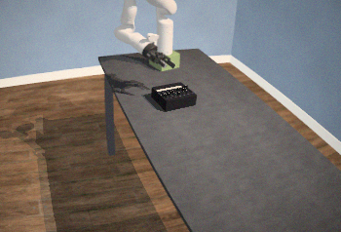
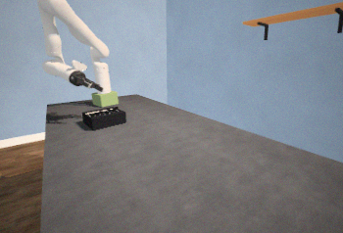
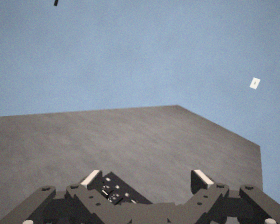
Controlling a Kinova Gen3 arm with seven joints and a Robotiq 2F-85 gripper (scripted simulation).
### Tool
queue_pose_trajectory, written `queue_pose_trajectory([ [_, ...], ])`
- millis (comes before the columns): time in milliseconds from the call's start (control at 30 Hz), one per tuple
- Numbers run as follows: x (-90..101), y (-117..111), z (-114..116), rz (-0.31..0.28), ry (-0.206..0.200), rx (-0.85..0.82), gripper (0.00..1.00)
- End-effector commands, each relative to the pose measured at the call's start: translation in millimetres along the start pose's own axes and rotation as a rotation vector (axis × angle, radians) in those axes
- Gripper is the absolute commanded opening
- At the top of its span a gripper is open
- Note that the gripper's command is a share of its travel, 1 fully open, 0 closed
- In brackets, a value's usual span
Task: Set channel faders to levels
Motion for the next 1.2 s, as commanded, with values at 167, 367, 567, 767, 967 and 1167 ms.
queue_pose_trajectory([
  [167,-28.8,-21.3,-17.1,-0.005,-0.217,0.190,1.00],
  [367,-38.7,-25.7,-36.4,-0.025,-0.410,0.364,1.00],
  [567,-38.7,-25.7,-36.4,-0.025,-0.410,0.364,1.00],
  [767,-38.7,-25.7,-36.4,-0.025,-0.410,0.364,1.00],
  [967,-40.9,-26.7,-41.8,-0.032,-0.474,0.426,1.00],
  [1167,-42.5,-27.5,-46.5,-0.038,-0.538,0.490,1.00],
])
Point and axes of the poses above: the point where the finger pads meet when closed, its own x axis back along the fingers, its own z axis across the jaws, y = z × x, the point moved 7 cm from there along x, back along the fingers, and after that the axes turned 1 degree about -x, right-handed, at the moved point
